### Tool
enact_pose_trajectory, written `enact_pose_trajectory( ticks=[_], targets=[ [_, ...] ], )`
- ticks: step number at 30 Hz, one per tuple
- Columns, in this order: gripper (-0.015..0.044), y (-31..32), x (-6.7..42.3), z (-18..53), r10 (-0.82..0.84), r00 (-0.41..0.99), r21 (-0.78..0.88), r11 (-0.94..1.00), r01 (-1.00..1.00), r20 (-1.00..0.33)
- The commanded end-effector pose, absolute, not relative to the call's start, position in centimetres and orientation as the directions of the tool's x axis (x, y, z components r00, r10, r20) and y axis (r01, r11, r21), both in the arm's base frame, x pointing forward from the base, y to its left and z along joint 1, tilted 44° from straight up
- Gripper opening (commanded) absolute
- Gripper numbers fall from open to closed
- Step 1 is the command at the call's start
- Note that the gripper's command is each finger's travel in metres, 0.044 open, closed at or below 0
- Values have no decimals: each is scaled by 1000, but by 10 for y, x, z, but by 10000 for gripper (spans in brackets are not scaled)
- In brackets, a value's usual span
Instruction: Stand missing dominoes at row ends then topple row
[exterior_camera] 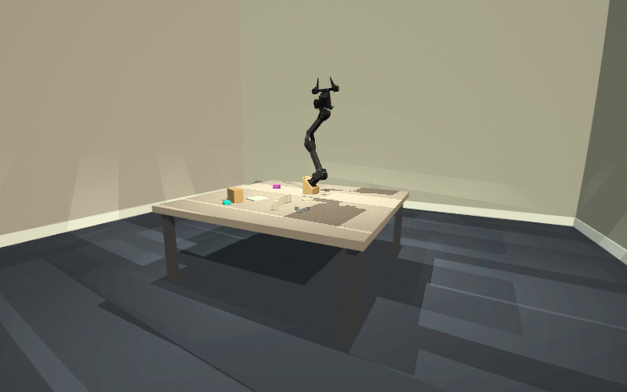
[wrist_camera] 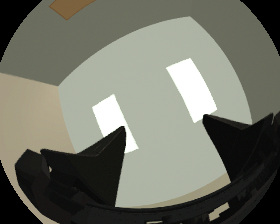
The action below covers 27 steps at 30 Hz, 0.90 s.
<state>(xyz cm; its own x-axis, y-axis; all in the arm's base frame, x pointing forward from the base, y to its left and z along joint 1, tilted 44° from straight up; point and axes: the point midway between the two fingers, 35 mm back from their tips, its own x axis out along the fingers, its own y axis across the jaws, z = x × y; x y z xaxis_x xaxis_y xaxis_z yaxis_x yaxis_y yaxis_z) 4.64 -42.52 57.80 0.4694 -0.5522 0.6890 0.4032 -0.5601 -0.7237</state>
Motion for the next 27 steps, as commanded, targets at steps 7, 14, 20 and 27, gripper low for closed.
enact_pose_trajectory(
  ticks=[7,14,20,27],
  targets=[
    [440,-353,8,632,-431,377,-537,-808,243,820],
    [440,-246,-17,680,-216,309,-226,-974,-4,926],
    [440,-143,-15,702,11,306,84,-971,-225,952],
    [440,-35,14,698,244,376,402,-807,-433,894]
  ],
)
